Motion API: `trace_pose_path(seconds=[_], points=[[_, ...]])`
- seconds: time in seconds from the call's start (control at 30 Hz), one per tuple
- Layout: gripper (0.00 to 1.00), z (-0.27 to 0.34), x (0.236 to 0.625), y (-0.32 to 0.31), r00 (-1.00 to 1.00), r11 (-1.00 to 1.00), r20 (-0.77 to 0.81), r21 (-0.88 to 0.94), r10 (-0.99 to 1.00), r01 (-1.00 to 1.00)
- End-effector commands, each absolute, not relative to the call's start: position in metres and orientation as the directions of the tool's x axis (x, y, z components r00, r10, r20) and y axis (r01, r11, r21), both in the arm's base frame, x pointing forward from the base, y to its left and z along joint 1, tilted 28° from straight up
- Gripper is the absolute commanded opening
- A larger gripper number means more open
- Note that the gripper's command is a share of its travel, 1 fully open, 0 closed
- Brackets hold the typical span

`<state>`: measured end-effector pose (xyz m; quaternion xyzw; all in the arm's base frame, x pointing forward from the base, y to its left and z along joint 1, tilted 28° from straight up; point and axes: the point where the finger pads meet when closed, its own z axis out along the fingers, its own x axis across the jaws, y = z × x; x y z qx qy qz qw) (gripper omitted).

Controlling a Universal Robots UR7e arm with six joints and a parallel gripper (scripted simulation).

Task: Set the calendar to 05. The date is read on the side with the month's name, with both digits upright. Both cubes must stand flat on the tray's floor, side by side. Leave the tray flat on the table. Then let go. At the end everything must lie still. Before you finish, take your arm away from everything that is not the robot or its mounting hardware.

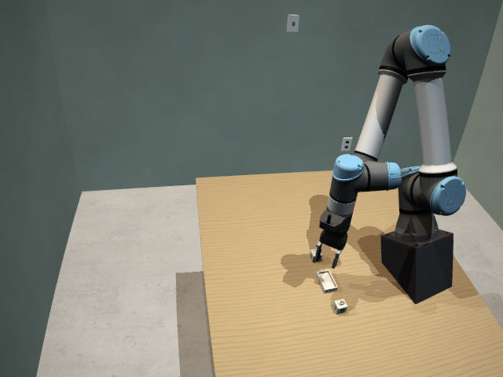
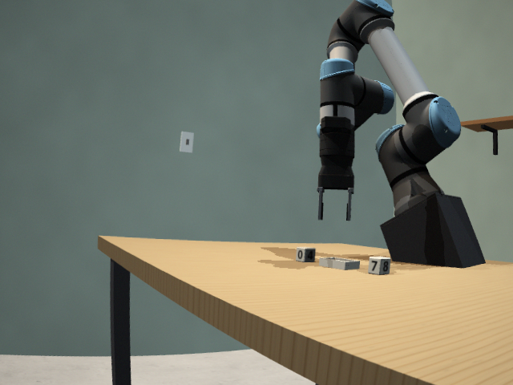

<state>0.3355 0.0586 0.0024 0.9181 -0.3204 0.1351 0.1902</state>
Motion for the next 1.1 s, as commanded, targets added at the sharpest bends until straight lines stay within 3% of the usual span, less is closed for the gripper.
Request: trace_pose_path(seconds=[0.0,0.17,0.63,0.93,0.97,1.07], points=[[1.00,0.012,0.337,0.038,0.645,-0.627,0.409,0.199,-0.645,-0.753],[1.00,0.017,0.337,0.028,0.589,-0.579,0.424,0.169,-0.688,-0.797],[1.00,0.042,0.329,-0.032,0.174,-0.216,0.471,-0.037,-0.865,-0.976],[1.00,0.046,0.327,-0.040,0.107,-0.157,0.471,-0.069,-0.875,-0.985],[0.90,0.046,0.327,-0.040,0.107,-0.157,0.471,-0.069,-0.875,-0.985],[0.90,0.046,0.327,-0.040,0.107,-0.157,0.471,-0.069,-0.875,-0.985]])
